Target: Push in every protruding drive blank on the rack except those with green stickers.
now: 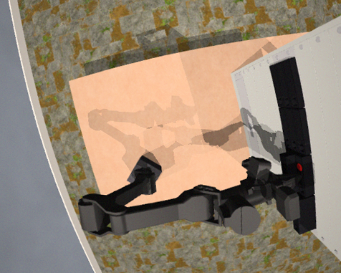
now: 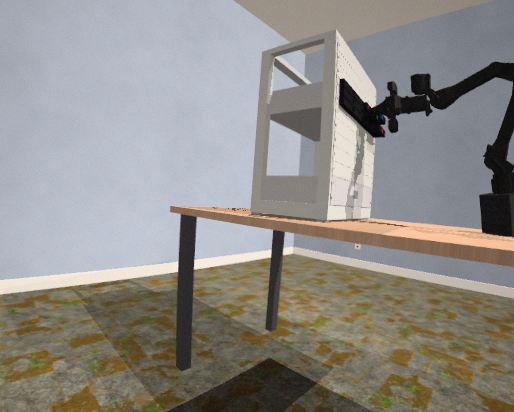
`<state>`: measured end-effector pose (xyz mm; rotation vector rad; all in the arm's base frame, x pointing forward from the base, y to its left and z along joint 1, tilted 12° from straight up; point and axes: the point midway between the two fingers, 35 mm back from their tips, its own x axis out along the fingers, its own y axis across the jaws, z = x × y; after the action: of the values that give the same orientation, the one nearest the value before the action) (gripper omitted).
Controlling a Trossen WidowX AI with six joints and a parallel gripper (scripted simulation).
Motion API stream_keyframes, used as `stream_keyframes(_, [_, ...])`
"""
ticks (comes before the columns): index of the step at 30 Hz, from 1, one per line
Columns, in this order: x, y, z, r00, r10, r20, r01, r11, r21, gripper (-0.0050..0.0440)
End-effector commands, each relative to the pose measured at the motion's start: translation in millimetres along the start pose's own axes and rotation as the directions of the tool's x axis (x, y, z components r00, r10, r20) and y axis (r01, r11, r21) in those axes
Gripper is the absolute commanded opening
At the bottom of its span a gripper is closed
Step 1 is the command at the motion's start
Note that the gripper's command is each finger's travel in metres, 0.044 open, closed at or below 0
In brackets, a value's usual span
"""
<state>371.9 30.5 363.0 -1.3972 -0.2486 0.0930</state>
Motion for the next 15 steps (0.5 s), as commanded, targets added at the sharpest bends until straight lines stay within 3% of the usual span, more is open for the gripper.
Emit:
stream_keyframes(1, [0.9,-17.8,2.2,0.999,-0.041,0.001,0.041,0.999,-0.011,0.0000])
stream_keyframes(15, [2.1,-18.5,2.2,0.999,-0.041,0.001,0.041,0.999,-0.011,0.0000])
